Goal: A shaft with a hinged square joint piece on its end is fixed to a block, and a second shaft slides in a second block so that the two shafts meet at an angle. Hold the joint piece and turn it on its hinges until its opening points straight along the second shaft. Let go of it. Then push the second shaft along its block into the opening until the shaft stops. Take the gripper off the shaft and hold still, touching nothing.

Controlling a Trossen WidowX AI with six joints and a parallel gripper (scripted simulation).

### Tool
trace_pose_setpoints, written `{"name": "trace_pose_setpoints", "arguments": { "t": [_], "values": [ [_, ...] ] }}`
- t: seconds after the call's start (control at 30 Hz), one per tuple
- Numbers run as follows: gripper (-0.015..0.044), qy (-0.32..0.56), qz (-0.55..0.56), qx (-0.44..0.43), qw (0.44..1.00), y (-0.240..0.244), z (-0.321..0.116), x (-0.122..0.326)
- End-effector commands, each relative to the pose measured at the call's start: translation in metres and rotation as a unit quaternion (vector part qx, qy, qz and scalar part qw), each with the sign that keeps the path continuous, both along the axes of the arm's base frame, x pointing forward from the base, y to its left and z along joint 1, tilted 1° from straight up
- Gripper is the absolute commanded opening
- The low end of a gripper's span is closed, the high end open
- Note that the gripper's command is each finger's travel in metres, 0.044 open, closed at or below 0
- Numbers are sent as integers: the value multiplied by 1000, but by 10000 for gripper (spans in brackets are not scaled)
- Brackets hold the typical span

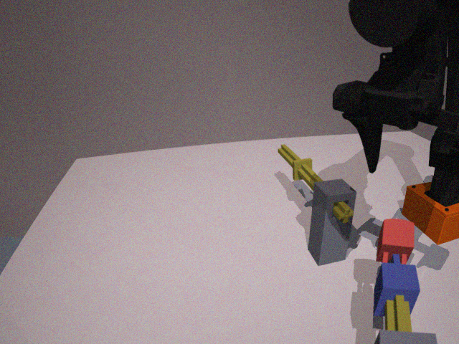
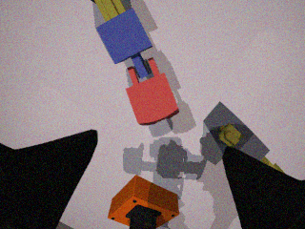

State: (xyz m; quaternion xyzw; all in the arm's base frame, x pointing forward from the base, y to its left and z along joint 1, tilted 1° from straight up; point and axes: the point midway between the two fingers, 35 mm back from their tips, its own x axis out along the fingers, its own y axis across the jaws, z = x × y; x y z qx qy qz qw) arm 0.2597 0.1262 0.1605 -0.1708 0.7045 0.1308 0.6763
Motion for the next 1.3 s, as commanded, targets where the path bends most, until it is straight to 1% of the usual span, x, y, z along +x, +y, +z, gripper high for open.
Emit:
{"name": "trace_pose_setpoints", "arguments": {
  "t": [0.0, 0.23, 0.47, 0.53, 0.77, 1.03, 1.27],
  "values": [
    [440, -16, -73, 16, 997, -1, 24, -2],
    [440, -32, -173, 36, 984, -5, 56, -10],
    [440, -33, -175, 36, 983, -5, 56, -10],
    [440, -33, -182, 36, 982, -11, 54, -13],
    [440, -32, -246, 28, 968, -58, 23, -45],
    [440, -32, -257, 27, 966, -59, 22, -46],
    [440, -31, -349, 17, 936, -58, 20, -46]
  ]
}}
